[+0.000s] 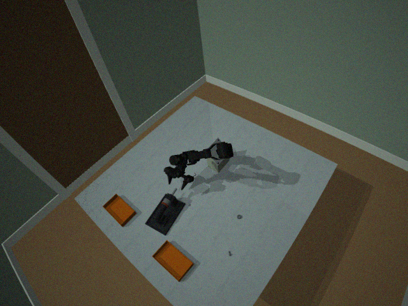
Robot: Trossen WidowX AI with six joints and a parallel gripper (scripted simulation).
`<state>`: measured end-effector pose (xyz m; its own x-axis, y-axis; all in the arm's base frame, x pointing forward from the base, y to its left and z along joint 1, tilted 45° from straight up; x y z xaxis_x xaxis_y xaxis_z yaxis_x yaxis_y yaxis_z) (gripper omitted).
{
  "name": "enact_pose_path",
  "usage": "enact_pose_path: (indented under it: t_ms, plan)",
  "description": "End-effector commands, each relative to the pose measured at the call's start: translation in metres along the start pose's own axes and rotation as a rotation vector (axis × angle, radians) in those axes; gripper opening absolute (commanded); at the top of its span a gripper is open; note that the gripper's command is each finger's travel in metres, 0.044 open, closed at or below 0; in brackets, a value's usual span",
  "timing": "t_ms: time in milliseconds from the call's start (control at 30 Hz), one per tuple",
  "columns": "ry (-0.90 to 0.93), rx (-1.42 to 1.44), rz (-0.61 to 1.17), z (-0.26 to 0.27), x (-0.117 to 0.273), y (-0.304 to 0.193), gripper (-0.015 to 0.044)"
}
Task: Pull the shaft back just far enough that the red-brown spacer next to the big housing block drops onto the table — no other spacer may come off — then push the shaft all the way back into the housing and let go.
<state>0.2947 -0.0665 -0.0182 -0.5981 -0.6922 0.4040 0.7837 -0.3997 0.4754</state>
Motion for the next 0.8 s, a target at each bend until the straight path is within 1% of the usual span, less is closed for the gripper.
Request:
enact_pose_path:
  t_ms: [0,300,767]
  plan:
    - [0.003,0.002,0.002,0.000,0.000,-0.001,0.0440]
    - [0.003,0.002,0.003,0.000,-0.003,-0.001,0.0440]
    - [0.002,0.003,0.004,0.001,-0.025,-0.001,0.0440]
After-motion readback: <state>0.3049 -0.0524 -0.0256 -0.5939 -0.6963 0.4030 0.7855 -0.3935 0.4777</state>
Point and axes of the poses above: the point midway between the two fingers, 35 mm back from their tips, its own x axis back along the fingers, its own z axis across the jaws, y = z × x, the point moved 9 cm from there along x, back along the fingers, and after that the axes turned 10 degrees about -x, right-handed, at the moved point
